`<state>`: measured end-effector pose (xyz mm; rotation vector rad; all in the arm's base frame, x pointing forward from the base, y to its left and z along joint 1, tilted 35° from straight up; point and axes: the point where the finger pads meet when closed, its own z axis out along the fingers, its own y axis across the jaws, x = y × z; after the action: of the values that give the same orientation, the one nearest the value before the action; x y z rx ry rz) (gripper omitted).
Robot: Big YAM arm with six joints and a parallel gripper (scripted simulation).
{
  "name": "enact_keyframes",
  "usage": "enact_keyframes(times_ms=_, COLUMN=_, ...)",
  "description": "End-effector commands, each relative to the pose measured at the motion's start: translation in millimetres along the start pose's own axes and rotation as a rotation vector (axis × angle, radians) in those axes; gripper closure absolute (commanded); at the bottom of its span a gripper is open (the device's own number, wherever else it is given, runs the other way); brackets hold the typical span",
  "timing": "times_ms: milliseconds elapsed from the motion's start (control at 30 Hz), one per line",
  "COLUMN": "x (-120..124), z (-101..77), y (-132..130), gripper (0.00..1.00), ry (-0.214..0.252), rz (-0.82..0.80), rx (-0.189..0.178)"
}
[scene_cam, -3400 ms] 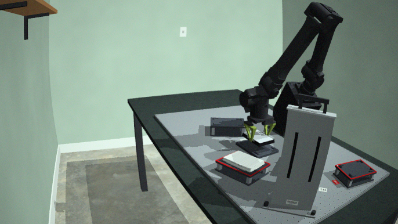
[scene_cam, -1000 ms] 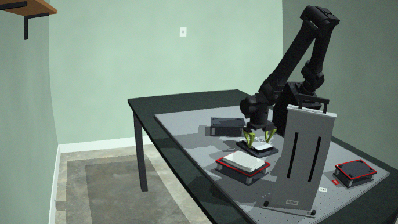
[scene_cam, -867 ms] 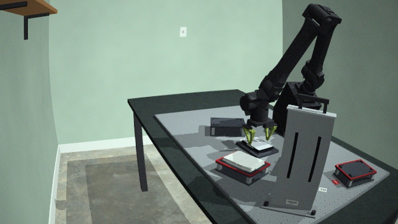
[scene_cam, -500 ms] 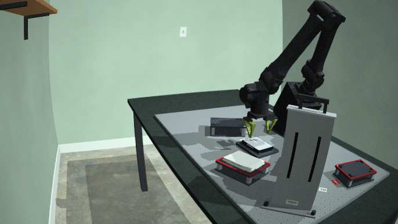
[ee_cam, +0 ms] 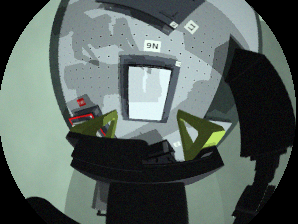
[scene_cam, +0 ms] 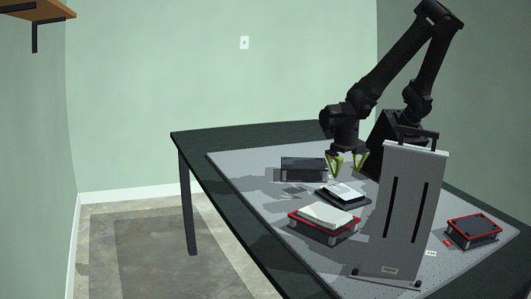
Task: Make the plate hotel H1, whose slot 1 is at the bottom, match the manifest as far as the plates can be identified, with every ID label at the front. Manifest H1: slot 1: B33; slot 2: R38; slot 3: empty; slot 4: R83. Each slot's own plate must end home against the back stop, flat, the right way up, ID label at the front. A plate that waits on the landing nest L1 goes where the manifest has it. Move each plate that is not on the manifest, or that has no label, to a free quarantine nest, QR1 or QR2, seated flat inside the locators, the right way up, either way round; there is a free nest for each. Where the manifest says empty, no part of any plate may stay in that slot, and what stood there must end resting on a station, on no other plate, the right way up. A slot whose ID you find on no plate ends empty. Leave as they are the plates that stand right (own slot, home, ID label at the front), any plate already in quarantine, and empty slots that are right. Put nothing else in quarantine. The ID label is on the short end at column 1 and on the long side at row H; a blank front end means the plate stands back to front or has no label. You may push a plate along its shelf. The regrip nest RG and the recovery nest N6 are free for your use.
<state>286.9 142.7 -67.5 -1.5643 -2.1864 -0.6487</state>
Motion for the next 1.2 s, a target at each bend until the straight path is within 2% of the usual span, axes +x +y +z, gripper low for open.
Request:
enact_keyframes(times_ms=0, x=-2.2, z=-7.4, y=7.8, gripper=0.00, ry=-0.006, rz=-0.096, rx=-0.021)
enact_keyframes(times_ms=1167, x=-2.1, z=-7.7, y=8.4, gripper=0.00, ry=-0.013, rz=-0.717, rx=-0.020)
